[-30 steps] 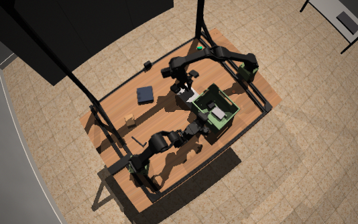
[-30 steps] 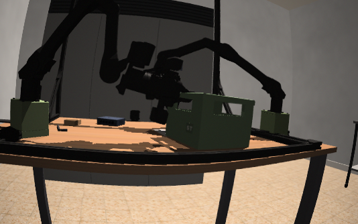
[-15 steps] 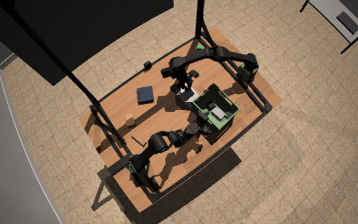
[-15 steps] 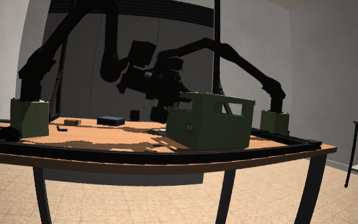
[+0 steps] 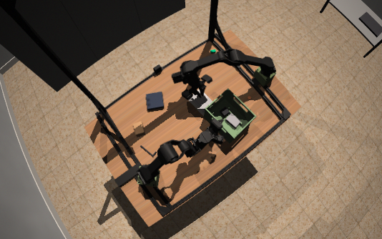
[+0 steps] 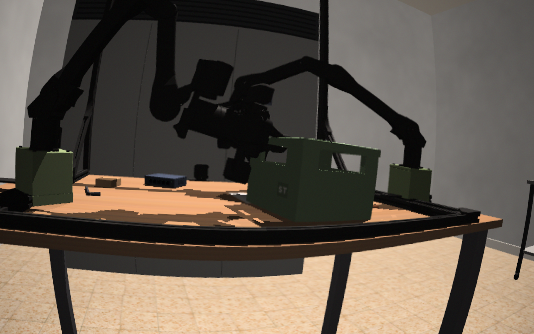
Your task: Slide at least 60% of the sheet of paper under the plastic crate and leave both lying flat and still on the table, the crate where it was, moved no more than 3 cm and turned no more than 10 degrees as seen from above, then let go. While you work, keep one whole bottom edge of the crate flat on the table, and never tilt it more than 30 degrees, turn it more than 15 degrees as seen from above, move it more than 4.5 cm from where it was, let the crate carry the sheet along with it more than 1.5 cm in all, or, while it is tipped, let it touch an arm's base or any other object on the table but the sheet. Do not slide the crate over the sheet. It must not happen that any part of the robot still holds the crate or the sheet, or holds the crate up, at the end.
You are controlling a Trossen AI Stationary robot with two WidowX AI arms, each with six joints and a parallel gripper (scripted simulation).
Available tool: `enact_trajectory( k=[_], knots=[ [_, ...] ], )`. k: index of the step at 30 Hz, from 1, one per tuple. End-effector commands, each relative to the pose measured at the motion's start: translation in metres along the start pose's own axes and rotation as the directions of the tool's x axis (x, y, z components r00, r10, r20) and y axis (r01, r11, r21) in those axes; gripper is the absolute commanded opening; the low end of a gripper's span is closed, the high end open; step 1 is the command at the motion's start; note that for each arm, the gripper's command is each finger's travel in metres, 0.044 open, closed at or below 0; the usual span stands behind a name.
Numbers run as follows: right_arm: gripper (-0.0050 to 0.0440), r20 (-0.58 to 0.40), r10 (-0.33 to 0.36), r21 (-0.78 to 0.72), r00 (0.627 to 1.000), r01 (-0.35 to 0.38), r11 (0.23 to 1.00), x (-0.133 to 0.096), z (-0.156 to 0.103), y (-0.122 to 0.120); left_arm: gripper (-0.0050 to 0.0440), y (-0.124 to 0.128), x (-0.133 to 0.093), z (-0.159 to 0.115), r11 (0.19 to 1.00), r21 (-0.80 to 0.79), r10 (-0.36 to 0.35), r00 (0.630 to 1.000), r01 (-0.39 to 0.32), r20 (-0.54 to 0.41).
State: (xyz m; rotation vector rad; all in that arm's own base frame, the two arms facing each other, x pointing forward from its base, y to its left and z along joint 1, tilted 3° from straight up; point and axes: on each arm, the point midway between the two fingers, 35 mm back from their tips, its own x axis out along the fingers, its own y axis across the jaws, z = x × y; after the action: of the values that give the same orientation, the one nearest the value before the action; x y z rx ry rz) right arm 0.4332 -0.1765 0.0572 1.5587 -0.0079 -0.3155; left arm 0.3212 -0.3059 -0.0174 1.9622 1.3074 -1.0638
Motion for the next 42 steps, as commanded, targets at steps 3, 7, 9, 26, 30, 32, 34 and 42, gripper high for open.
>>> enact_trajectory(
  k=[3,7,9,26,30,32,34,42],
  knots=[
    [0.0000,0.001,0.045,-0.009,0.999,-0.045,0.999,0.0000,0.0005,0.0196,0.0060,-0.0003,0.0007,-0.0002,1.000,0.007,-0.001,1.000,0.001,-0.005],
    [0.0000,0.001,0.045,-0.009,0.999,-0.045,0.999,-0.0003,0.0005,0.0209,0.0060,-0.0003,0.0007,-0.0002,1.000,0.007,-0.001,1.000,0.001,-0.005],
    [0.0000,0.001,0.045,-0.009,0.999,-0.045,0.999,-0.0003,0.0005,0.0209,0.0060,-0.0003,0.0007,-0.0002,1.000,0.007,-0.001,1.000,0.001,-0.005],
    [0.0000,0.001,0.045,-0.009,0.999,-0.045,0.999,-0.0008,0.0005,0.0233,0.0060,-0.0003,0.0007,-0.0002,1.000,0.007,-0.001,1.000,0.001,-0.005],
    [0.0000,0.001,0.045,-0.009,0.999,-0.045,0.999,-0.0012,0.0004,0.0250,0.0060,-0.0003,0.0007,-0.0002,1.000,0.007,-0.001,1.000,0.001,-0.005],
    [0.0000,0.001,0.045,-0.009,0.999,-0.045,0.999,-0.0013,0.0004,0.0254,0.0060,-0.0003,0.0007,-0.0002,1.000,0.007,-0.001,1.000,0.001,-0.005],
    [0.0000,0.001,0.045,-0.009,0.999,-0.045,0.999,-0.0013,0.0004,0.0254,0.0060,-0.0003,0.0007,-0.0002,1.000,0.007,-0.001,1.000,0.001,-0.005],
    [0.0000,0.001,0.045,-0.009,0.999,-0.045,0.999,-0.0017,0.0004,0.0274,0.0060,-0.0003,0.0007,-0.0002,1.000,0.007,-0.001,1.000,0.001,-0.005]
  ],
)
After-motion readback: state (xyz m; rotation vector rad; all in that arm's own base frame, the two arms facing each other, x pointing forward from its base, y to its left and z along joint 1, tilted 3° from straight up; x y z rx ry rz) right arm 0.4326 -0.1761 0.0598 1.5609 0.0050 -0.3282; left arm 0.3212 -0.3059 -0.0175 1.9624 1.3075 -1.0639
